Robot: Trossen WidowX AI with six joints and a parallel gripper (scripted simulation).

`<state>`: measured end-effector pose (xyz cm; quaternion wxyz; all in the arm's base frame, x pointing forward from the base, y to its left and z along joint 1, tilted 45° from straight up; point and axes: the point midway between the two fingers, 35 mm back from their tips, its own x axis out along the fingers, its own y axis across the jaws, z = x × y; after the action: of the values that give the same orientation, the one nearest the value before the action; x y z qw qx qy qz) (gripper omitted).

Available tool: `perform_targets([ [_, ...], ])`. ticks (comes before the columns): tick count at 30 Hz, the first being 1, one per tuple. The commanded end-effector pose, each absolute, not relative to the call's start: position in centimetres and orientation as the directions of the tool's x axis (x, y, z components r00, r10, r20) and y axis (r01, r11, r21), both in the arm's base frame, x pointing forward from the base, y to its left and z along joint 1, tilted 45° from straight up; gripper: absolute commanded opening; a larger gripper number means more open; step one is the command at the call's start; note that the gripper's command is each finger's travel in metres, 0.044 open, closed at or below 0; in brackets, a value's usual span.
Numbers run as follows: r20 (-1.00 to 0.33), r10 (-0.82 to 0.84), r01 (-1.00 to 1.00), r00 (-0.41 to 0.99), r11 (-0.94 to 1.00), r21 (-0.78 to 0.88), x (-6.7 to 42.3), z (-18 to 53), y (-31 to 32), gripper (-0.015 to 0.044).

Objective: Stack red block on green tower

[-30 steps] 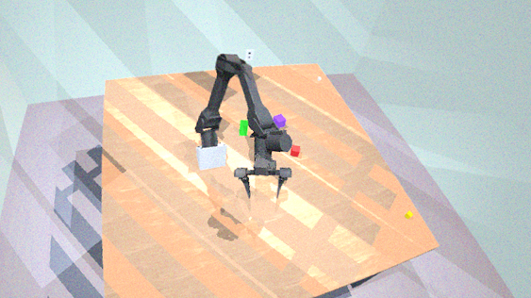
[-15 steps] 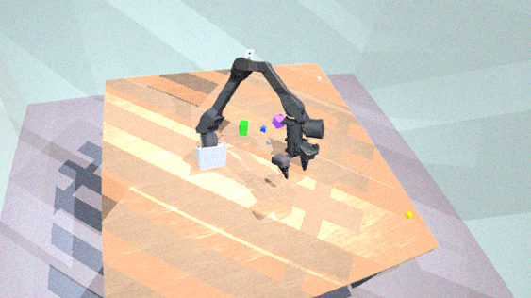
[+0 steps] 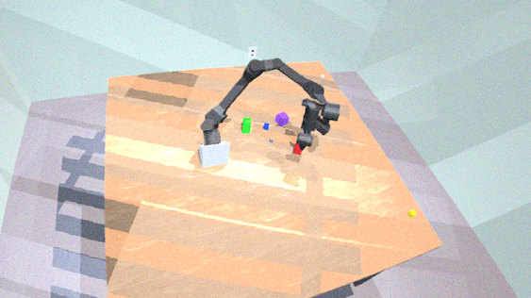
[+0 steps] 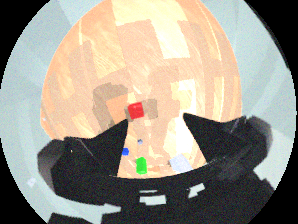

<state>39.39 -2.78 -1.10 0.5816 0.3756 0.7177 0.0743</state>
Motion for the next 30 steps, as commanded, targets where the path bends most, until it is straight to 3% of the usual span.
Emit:
perform_targets([
  [1, -0.715, 0.694, 0.351, -0.08, 0.691, 0.632, 40.3, 1.2, 1.1, 0.044],
  [30, -0.714, 0.696, 0.35, -0.08, 0.69, 0.633, 39.9, -3.5, 4.8, 0.044],
])
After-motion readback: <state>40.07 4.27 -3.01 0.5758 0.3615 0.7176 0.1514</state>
